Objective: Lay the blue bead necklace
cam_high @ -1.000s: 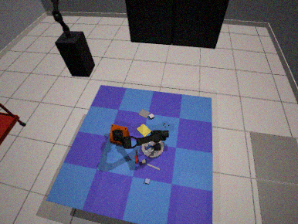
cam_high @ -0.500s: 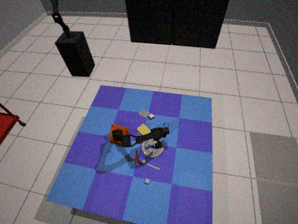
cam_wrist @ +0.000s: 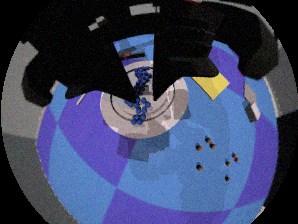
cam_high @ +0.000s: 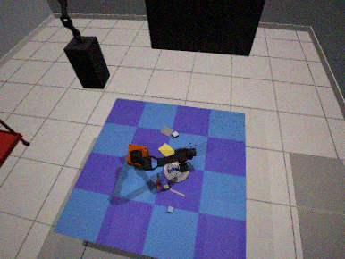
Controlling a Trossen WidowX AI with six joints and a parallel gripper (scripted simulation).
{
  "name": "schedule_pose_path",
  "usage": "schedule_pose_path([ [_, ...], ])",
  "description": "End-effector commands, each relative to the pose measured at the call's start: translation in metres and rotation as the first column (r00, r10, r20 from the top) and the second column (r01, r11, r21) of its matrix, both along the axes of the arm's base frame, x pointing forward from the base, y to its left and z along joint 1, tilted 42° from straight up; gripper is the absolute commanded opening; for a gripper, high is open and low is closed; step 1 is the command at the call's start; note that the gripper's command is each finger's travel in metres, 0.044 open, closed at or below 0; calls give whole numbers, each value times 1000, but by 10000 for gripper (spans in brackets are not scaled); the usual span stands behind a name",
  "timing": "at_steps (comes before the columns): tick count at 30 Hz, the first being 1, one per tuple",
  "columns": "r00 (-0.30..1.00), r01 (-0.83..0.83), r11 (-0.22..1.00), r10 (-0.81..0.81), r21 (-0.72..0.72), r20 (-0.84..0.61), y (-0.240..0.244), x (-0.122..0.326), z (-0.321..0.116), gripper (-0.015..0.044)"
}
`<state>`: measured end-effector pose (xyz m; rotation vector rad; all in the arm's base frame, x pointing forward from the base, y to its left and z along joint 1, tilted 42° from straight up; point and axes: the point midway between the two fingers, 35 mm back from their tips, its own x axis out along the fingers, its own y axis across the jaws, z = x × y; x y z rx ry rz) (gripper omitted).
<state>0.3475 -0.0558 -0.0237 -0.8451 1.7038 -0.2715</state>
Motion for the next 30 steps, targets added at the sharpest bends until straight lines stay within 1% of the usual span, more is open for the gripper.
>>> schedule_pose_path([
  [1,1000,-3,1000,3,-1,-6,-4,-1,-5,120],
  [17,1000,-6,1000,6,-2,-17,-19,-5,-22,120],
  [30,1000,-2,1000,2,2,-7,-16,-3,-18,33],
])
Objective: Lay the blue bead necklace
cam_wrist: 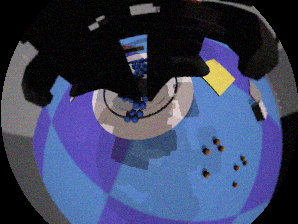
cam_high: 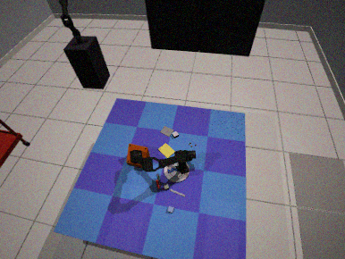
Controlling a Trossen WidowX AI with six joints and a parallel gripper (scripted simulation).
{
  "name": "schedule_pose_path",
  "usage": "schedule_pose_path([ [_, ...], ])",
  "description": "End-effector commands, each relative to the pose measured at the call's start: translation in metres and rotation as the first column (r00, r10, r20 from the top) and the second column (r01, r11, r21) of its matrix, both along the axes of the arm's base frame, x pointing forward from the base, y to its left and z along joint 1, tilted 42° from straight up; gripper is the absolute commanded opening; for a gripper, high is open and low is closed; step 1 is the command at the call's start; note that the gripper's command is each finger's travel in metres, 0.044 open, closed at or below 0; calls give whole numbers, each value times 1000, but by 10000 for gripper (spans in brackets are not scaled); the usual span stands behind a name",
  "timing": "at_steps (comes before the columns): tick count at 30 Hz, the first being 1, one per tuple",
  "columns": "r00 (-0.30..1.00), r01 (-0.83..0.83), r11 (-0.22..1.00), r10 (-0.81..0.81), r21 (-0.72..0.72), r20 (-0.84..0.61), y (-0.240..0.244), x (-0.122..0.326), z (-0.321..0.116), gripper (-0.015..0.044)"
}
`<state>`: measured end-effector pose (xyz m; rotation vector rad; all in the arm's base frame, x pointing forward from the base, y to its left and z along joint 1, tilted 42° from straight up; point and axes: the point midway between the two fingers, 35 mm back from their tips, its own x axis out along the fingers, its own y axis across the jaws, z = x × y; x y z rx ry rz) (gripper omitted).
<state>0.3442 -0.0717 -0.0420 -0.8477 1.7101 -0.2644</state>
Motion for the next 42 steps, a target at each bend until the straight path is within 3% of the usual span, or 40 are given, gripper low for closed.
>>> schedule_pose_path([
  [1,1000,1,1000,-1,0,1,0,0,0,27],
  [5,1000,1,1000,-1,0,1,0,0,0,0],
  [42,1000,-4,1000,4,-3,-8,19,7,-9,0],
])
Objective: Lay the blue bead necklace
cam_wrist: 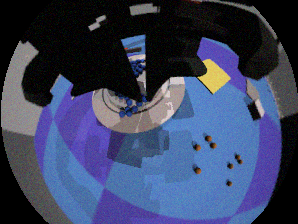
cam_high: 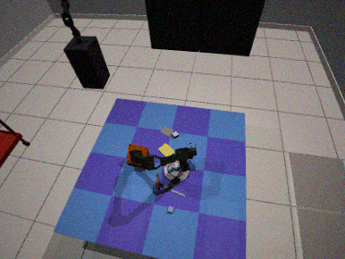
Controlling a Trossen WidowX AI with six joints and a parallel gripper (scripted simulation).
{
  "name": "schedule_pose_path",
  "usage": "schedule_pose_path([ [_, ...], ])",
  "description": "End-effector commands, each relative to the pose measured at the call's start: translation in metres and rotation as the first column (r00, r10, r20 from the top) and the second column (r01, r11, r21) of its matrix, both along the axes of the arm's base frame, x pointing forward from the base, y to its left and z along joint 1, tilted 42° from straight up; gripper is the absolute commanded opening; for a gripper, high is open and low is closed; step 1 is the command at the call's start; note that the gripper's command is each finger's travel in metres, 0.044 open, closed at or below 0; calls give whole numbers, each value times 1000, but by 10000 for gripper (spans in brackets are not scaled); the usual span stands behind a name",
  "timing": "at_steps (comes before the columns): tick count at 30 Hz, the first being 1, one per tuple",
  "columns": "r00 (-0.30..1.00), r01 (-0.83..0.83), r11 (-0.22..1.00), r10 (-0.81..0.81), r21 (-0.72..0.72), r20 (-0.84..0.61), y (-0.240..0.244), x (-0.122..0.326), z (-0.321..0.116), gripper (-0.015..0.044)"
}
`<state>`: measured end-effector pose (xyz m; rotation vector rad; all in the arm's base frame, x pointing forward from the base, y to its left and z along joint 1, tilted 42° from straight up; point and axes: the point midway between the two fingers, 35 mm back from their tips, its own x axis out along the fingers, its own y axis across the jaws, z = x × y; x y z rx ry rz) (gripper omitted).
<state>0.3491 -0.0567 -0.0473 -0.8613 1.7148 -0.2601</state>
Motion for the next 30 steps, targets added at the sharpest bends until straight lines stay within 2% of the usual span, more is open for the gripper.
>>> schedule_pose_path([
  [1,1000,5,1000,-5,3,1,4,2,-4,0],
  [29,1000,5,1000,-5,2,1,-4,1,-12,0],
  [30,1000,2,1000,-2,8,12,-1,3,-11,26],
])
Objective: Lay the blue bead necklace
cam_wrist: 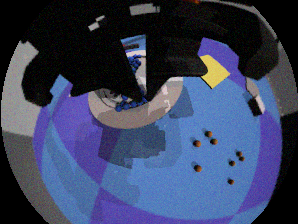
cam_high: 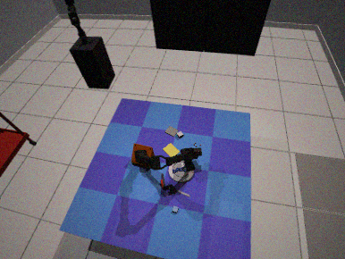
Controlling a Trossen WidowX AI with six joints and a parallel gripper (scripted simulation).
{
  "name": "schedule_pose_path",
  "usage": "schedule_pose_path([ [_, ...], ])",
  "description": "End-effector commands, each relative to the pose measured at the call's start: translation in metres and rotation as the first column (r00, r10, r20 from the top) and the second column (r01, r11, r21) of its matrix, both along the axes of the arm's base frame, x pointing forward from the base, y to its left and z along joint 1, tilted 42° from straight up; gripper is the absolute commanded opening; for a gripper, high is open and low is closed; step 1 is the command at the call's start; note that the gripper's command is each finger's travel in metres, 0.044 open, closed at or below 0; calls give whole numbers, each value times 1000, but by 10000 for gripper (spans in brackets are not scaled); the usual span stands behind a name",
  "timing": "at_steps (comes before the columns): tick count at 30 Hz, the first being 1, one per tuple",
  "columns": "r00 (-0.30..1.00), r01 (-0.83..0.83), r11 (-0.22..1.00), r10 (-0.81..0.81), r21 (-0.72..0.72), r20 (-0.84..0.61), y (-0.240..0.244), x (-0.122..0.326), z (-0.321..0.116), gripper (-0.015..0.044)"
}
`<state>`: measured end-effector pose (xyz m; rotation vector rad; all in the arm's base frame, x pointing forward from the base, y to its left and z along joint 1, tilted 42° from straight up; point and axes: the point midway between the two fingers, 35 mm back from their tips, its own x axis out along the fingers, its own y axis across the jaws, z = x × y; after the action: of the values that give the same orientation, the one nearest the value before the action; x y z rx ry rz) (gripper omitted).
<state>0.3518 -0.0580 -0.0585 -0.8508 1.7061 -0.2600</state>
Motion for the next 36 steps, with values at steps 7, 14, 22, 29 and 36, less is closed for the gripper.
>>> schedule_pose_path([
  [7,1000,-1,1000,1,0,1,0,0,0,210],
  [14,1000,0,1000,0,-2,-4,3,0,4,394],
  [22,1000,2,1000,-2,-4,-10,6,0,7,440],
  [29,1000,2,1000,-2,-4,-10,6,0,7,440],
  [36,1000,2,1000,-2,-4,-10,6,0,7,440],
])
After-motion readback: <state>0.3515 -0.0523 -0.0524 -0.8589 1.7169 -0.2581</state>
